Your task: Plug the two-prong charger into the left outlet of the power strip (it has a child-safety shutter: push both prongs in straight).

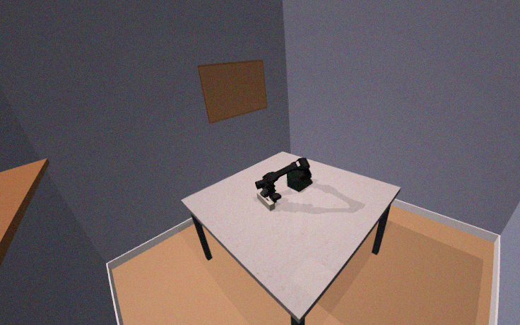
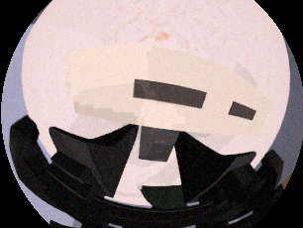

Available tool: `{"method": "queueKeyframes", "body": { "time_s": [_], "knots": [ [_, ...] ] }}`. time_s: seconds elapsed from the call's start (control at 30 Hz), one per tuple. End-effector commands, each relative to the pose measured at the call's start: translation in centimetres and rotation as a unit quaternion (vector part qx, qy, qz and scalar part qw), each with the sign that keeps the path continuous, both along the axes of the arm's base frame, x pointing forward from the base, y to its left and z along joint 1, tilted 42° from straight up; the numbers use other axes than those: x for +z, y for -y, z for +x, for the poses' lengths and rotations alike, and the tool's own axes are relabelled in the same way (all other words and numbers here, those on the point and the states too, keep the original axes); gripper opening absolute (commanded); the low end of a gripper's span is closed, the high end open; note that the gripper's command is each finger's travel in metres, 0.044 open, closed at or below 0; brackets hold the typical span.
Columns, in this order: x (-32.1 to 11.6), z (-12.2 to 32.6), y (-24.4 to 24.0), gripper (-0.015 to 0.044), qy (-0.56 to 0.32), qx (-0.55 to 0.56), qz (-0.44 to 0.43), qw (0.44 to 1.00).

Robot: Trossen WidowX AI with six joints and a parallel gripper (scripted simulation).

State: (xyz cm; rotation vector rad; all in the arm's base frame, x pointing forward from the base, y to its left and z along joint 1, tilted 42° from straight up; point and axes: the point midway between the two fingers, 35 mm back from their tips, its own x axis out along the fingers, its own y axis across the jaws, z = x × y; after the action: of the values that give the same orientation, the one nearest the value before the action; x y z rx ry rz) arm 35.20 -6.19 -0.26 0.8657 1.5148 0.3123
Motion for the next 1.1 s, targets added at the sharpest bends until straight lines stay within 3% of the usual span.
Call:
{"method": "queueKeyframes", "body": {
  "time_s": [0.0,0.17,1.07],
  "knots": [
    [-0.02,0.02,0.01,0.0315,0.000,0.000,0.000,1.000],
    [-0.02,0.01,0.01,0.0440,0.000,0.000,0.000,1.000],
    [0.06,-0.72,-0.26,0.0440,0.005,0.000,-0.001,1.000]
  ]
}}
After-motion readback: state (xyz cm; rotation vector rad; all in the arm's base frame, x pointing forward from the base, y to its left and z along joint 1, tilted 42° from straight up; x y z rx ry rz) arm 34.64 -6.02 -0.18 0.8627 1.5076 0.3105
